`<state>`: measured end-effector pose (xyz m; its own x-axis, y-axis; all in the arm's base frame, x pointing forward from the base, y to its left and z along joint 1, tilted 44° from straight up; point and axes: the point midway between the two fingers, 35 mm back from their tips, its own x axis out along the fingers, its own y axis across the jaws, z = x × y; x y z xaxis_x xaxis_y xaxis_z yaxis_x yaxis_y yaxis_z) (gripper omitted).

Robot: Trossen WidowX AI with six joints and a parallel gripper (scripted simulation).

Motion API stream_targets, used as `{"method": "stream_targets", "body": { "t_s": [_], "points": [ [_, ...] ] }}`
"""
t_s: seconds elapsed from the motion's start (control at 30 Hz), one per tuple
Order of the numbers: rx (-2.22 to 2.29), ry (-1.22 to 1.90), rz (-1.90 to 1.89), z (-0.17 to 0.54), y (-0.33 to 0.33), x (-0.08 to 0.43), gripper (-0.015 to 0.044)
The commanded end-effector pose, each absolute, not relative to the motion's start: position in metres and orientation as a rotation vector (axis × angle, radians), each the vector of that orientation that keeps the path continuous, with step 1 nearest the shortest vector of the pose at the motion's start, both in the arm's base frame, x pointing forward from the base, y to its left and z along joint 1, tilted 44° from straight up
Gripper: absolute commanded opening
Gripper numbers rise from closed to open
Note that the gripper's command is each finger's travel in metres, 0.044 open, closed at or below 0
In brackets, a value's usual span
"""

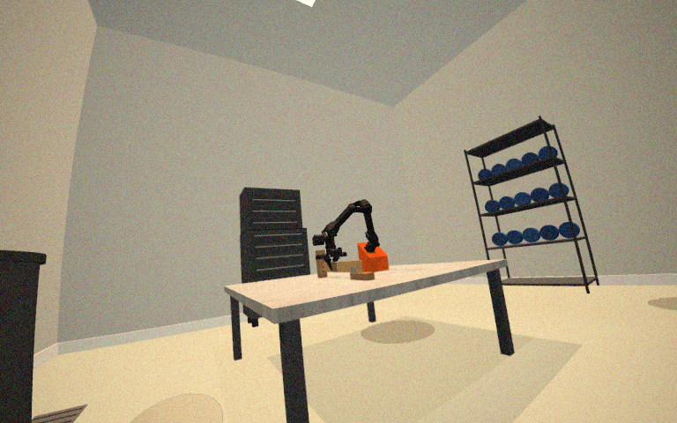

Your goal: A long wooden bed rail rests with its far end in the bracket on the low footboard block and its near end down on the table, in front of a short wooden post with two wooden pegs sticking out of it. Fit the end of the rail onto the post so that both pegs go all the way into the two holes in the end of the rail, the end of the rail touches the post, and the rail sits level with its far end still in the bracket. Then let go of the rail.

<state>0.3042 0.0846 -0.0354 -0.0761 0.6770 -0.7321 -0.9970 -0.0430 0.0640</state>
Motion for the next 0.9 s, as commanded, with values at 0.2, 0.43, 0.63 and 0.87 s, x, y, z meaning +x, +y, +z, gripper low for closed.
{"method": "stream_targets", "body": {
  "t_s": [0.2,0.43,0.63,0.87],
  "points": [
    [-0.613,0.674,1.532,-0.0368,0.0815,0.3060,0.0000],
    [-0.613,0.674,1.532,-0.0383,0.0799,0.3060,0.0000],
    [-0.613,0.674,1.532,-0.0394,0.0783,0.3059,0.0000],
    [-0.613,0.674,1.532,-0.0407,0.0765,0.3057,0.0000]
  ]
}}
